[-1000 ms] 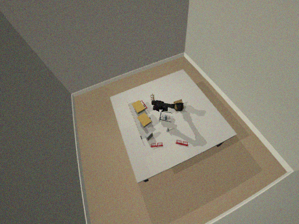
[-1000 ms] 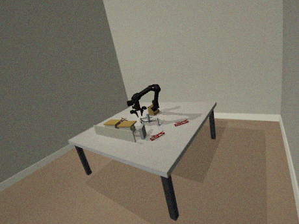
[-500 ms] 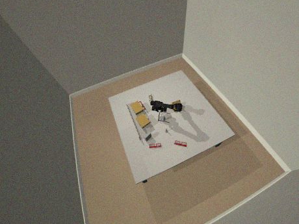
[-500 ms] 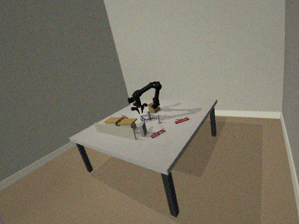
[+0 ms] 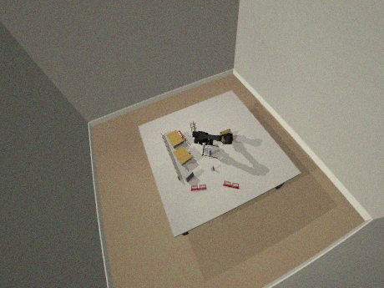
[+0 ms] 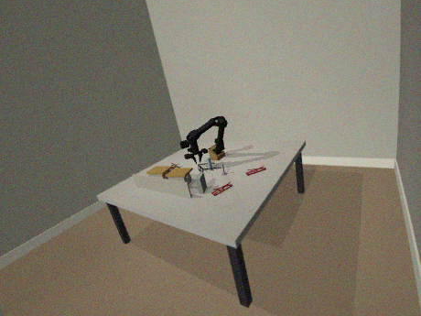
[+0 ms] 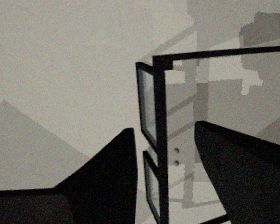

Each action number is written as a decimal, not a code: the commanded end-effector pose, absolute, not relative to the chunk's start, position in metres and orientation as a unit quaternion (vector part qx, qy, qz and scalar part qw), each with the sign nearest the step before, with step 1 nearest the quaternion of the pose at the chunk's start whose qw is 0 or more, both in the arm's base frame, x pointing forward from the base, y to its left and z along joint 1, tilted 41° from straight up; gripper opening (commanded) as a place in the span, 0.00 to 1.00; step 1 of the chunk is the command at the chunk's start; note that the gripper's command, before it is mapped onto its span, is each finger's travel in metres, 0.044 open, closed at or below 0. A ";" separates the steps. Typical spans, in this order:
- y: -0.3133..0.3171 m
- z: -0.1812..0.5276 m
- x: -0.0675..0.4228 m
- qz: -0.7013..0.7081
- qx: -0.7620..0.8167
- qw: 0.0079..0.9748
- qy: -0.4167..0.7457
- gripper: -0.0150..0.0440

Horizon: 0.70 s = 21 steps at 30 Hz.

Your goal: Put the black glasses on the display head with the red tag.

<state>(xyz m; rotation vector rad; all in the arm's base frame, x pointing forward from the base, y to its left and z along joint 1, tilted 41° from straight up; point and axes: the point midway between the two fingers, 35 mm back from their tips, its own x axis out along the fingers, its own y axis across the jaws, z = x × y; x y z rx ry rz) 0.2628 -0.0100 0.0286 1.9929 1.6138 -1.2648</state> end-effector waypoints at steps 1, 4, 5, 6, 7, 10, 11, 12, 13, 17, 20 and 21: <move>-0.003 0.022 0.262 -0.438 0.690 0.136 0.560 0.49; 0.000 0.018 0.261 -0.438 0.690 0.136 0.560 0.49; 0.001 0.017 0.261 -0.438 0.690 0.136 0.560 0.49; 0.002 0.016 0.261 -0.438 0.690 0.136 0.560 0.49; 0.003 0.015 0.261 -0.438 0.690 0.136 0.560 0.49; 0.007 0.011 0.261 -0.438 0.690 0.136 0.560 0.49; 0.008 0.010 0.261 -0.438 0.690 0.136 0.560 0.49; 0.009 0.009 0.261 -0.438 0.690 0.136 0.560 0.49; 0.010 0.008 0.261 -0.438 0.690 0.136 0.560 0.49; 0.014 0.003 0.260 -0.438 0.690 0.135 0.561 0.49; 0.018 -0.001 0.259 -0.437 0.690 0.135 0.561 0.49; 0.019 -0.001 0.259 -0.437 0.690 0.135 0.561 0.49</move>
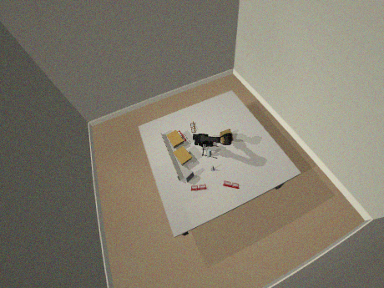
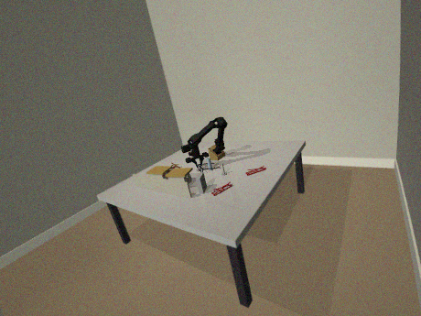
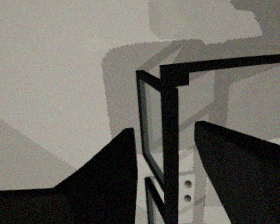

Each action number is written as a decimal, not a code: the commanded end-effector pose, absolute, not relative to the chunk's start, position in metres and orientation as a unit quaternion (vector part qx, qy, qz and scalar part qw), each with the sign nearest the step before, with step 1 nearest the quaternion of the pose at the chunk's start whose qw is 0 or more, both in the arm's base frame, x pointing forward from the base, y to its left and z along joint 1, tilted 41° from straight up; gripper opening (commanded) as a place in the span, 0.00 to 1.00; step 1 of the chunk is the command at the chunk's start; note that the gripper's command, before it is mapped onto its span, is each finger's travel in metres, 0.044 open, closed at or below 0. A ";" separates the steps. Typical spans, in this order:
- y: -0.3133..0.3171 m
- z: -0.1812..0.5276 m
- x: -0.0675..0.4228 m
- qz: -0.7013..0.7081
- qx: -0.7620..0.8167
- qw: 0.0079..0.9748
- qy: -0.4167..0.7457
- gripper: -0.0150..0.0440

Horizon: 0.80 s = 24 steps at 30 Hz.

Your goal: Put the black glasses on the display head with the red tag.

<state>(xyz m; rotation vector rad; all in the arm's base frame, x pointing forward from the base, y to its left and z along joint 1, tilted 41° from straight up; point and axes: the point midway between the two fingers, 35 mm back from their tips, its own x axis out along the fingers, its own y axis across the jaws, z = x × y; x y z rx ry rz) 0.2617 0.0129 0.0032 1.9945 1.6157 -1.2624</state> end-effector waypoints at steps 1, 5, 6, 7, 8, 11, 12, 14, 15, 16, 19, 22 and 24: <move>0.019 -0.002 0.259 -0.437 0.690 0.135 0.561 0.49; 0.019 -0.002 0.259 -0.437 0.690 0.135 0.561 0.49; 0.017 0.000 0.261 -0.437 0.690 0.139 0.560 0.45; 0.017 0.000 0.261 -0.437 0.690 0.139 0.560 0.40; 0.017 0.000 0.261 -0.437 0.690 0.139 0.560 0.36; 0.017 0.000 0.261 -0.437 0.690 0.139 0.560 0.32; 0.017 0.000 0.261 -0.437 0.690 0.139 0.560 0.31; 0.017 0.000 0.261 -0.437 0.690 0.139 0.560 0.29; 0.017 0.000 0.261 -0.437 0.690 0.139 0.560 0.28; 0.017 0.000 0.261 -0.437 0.690 0.139 0.560 0.27; 0.017 0.000 0.261 -0.437 0.690 0.139 0.560 0.25; 0.017 0.000 0.261 -0.437 0.690 0.139 0.560 0.25; 0.015 0.001 0.261 -0.437 0.690 0.140 0.560 0.25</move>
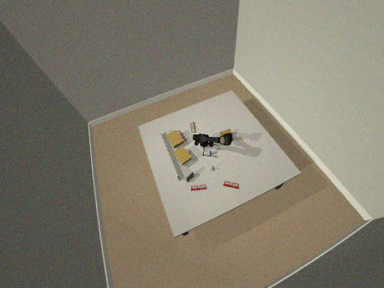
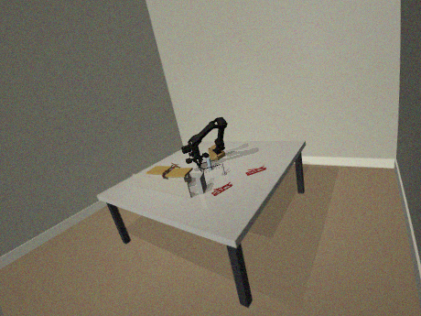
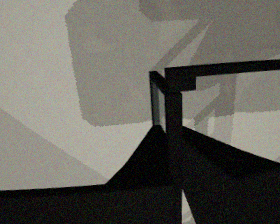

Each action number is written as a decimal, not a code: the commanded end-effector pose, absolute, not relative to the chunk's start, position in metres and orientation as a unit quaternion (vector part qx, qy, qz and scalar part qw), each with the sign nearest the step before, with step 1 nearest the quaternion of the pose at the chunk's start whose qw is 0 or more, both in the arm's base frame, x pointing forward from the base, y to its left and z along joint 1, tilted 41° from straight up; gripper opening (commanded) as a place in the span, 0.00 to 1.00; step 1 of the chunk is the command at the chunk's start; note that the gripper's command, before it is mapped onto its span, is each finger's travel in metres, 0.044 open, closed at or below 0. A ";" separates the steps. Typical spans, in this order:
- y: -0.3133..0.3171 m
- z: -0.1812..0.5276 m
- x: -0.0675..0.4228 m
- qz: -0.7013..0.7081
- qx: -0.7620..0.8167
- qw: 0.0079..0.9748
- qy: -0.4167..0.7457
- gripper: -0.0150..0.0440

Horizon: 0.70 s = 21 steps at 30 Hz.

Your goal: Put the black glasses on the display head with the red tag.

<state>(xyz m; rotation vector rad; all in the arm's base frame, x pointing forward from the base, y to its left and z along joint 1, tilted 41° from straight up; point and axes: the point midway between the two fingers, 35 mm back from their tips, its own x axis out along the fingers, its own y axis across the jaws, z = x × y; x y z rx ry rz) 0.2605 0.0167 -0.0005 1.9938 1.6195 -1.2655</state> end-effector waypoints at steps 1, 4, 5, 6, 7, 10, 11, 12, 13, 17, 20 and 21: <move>0.013 0.003 0.262 -0.437 0.690 0.140 0.560 0.25; 0.004 0.012 0.263 -0.438 0.690 0.140 0.559 0.25; 0.000 0.016 0.264 -0.439 0.690 0.140 0.559 0.25; -0.004 0.021 0.264 -0.439 0.690 0.140 0.559 0.25; -0.008 0.025 0.265 -0.439 0.690 0.140 0.559 0.25; -0.020 0.038 0.265 -0.439 0.690 0.139 0.559 0.25; -0.023 0.042 0.265 -0.439 0.690 0.139 0.559 0.25; -0.027 0.046 0.265 -0.439 0.690 0.138 0.559 0.25; -0.030 0.050 0.265 -0.439 0.689 0.138 0.559 0.25; -0.044 0.067 0.264 -0.439 0.689 0.137 0.560 0.25; -0.049 0.073 0.263 -0.439 0.689 0.136 0.560 0.25; -0.049 0.073 0.263 -0.439 0.689 0.136 0.560 0.25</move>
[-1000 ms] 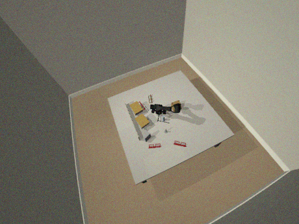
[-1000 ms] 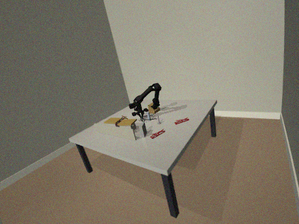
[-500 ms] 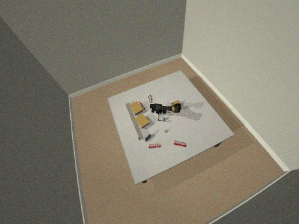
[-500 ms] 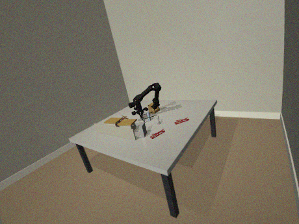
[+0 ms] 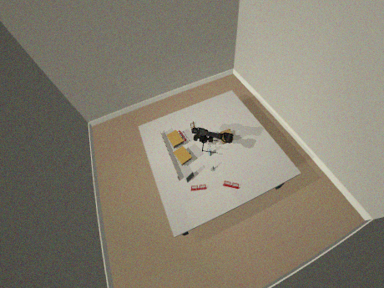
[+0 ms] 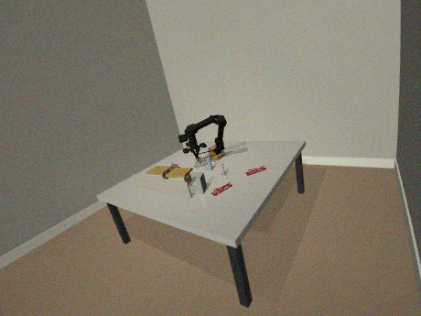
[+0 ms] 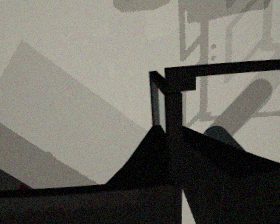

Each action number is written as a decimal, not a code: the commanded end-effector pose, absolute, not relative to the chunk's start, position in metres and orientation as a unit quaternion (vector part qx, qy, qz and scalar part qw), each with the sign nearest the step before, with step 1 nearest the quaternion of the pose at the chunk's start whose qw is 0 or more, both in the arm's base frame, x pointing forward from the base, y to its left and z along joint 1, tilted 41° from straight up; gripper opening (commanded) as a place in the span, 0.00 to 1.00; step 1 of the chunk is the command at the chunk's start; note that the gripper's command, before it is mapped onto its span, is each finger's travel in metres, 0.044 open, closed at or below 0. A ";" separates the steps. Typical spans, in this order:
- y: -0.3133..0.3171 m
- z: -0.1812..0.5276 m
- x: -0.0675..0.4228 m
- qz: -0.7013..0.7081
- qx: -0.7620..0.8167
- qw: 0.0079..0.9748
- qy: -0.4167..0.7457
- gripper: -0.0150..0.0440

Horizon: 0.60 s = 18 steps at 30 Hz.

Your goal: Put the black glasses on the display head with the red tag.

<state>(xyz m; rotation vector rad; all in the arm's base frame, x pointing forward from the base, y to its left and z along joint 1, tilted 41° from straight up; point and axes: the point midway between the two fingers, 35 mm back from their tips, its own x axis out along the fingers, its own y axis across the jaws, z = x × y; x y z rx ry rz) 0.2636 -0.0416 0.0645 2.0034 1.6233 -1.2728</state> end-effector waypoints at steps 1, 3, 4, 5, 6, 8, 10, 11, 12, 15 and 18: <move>-0.048 0.074 0.263 -0.439 0.689 0.136 0.560 0.25; -0.044 0.068 0.263 -0.437 0.690 0.135 0.561 0.27; -0.044 0.068 0.263 -0.434 0.690 0.139 0.563 0.26; -0.044 0.068 0.263 -0.429 0.688 0.145 0.567 0.25; -0.044 0.068 0.263 -0.422 0.687 0.152 0.572 0.25; -0.044 0.069 0.263 -0.405 0.682 0.173 0.584 0.25; -0.044 0.069 0.263 -0.384 0.675 0.197 0.598 0.25; -0.044 0.069 0.263 -0.374 0.672 0.209 0.605 0.25; -0.044 0.069 0.263 -0.363 0.668 0.220 0.611 0.25; -0.044 0.069 0.263 -0.331 0.656 0.255 0.629 0.25; -0.044 0.070 0.262 -0.298 0.642 0.288 0.645 0.25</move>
